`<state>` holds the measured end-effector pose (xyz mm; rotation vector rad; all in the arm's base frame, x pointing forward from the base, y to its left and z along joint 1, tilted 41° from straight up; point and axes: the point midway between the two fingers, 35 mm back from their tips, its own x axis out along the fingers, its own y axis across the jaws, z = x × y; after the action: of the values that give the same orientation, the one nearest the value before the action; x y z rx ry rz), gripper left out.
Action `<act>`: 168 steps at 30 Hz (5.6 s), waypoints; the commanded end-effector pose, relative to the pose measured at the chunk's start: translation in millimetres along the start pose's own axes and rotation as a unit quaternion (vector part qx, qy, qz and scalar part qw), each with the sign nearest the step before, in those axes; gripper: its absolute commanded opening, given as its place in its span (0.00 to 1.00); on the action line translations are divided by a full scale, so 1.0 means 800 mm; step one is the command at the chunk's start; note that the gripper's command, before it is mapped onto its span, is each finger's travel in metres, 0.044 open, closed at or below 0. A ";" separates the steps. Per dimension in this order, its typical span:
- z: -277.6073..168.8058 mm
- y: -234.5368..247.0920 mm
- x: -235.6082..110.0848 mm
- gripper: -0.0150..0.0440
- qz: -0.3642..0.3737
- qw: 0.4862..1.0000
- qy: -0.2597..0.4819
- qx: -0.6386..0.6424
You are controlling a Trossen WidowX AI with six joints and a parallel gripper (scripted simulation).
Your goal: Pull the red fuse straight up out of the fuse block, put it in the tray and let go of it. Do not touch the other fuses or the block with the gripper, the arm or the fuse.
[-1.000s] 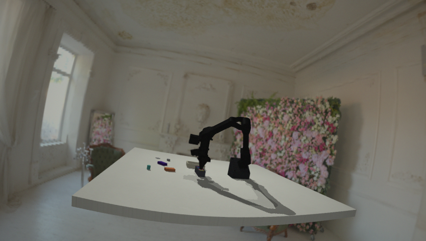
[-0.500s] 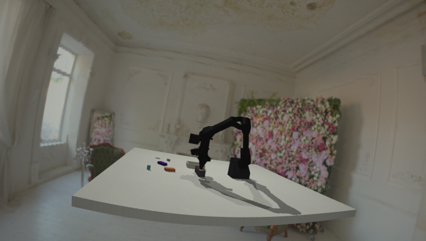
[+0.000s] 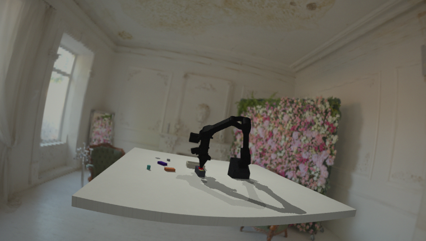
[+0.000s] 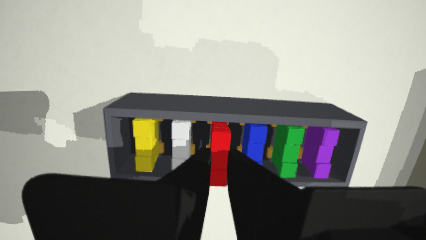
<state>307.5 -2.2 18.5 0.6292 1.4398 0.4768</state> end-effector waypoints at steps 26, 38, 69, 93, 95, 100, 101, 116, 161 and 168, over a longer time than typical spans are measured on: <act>0.001 -0.001 -0.019 0.25 -0.001 1.000 -0.001 -0.002; 0.001 -0.001 -0.027 0.25 -0.001 1.000 -0.001 -0.001; 0.000 -0.002 -0.062 0.25 -0.001 1.000 -0.001 -0.001; 0.016 -0.174 -0.073 0.25 -0.012 1.000 -0.003 0.001; 0.014 -0.189 -0.073 0.25 -0.012 1.000 -0.003 0.001; 0.006 -0.227 -0.071 0.25 -0.010 1.000 -0.002 0.000; 0.004 -0.235 -0.071 0.25 -0.010 1.000 -0.002 0.000; -0.009 -0.276 -0.057 0.25 -0.006 1.000 -0.002 -0.001; -0.010 -0.275 -0.066 0.81 -0.006 1.000 -0.002 -0.001; -0.009 -0.275 -0.064 0.81 -0.005 1.000 -0.004 0.001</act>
<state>280.3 -200.2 -86.7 0.6256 1.4360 0.4645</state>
